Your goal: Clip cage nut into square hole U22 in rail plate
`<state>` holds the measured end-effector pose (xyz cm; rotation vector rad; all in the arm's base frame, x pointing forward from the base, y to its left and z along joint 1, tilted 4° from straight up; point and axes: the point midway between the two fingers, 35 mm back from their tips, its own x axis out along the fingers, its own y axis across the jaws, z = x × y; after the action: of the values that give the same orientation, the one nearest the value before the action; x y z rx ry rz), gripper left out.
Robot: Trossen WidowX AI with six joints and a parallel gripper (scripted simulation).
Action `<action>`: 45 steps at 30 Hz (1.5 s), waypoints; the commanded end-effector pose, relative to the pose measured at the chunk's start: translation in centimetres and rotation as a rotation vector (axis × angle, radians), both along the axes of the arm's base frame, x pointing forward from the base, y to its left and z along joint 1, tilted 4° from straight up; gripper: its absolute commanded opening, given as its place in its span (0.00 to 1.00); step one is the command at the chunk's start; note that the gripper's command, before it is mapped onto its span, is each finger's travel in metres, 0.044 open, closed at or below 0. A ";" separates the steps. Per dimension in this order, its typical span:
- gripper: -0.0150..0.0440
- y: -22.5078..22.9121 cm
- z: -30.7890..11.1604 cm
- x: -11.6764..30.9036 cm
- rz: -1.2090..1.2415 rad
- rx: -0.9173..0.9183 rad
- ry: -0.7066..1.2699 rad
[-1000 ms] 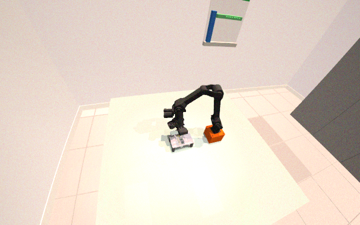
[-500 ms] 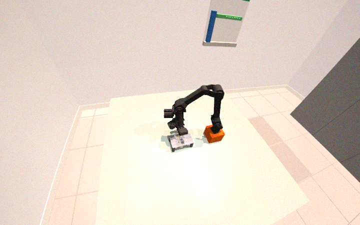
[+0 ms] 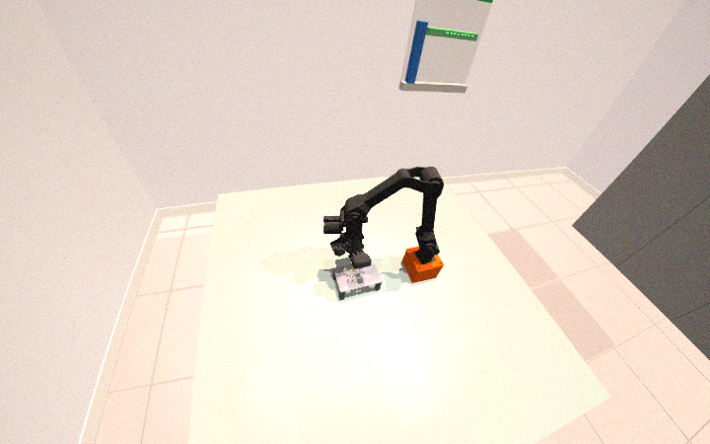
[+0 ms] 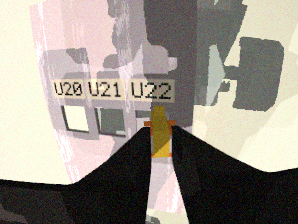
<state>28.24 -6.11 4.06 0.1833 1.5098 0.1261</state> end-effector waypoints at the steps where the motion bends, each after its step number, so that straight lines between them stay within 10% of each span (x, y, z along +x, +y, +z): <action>1: 0.30 0.0 0.2 0.1 -0.002 -0.012 -0.008; 45: 0.30 0.4 0.2 0.1 -0.008 -0.094 -0.004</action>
<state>28.27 -5.69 4.06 0.1187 1.5147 0.0576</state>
